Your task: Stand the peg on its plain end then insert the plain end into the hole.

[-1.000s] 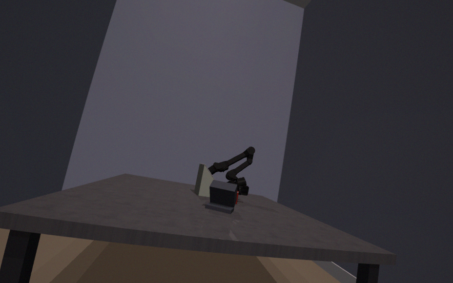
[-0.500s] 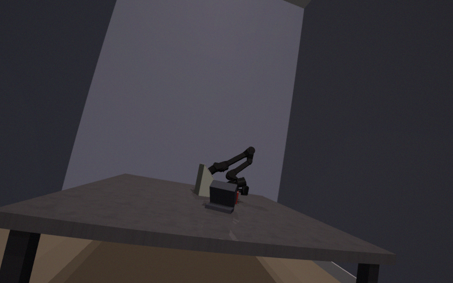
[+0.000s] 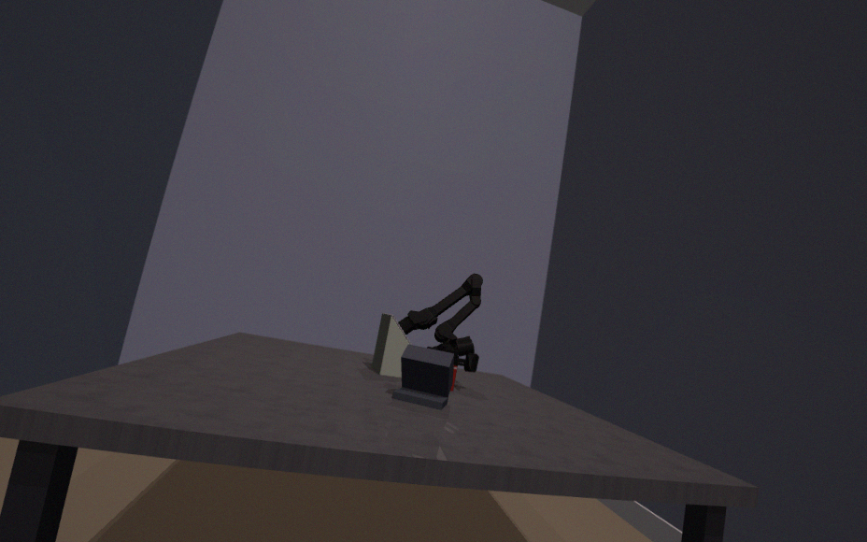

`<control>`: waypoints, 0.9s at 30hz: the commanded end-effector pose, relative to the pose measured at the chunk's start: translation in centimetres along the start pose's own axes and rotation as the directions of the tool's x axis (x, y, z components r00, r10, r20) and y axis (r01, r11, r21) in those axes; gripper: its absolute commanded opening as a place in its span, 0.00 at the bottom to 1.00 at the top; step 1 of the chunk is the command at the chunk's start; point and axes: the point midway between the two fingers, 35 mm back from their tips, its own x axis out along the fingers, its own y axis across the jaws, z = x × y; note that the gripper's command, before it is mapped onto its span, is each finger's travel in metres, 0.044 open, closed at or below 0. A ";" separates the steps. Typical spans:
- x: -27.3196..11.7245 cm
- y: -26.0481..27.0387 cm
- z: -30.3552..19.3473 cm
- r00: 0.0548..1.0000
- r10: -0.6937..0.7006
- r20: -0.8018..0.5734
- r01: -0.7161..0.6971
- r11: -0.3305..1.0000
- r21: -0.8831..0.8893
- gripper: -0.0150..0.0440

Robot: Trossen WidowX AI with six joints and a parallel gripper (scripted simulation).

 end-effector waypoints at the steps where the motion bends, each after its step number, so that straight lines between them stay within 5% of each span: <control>1: 0.5 -1.2 -1.9 1.000 -0.001 0.003 0.001 1.000 0.017 1.00; 27: -3.4 -0.4 -14.7 1.000 -0.024 -0.014 0.024 1.000 0.008 1.00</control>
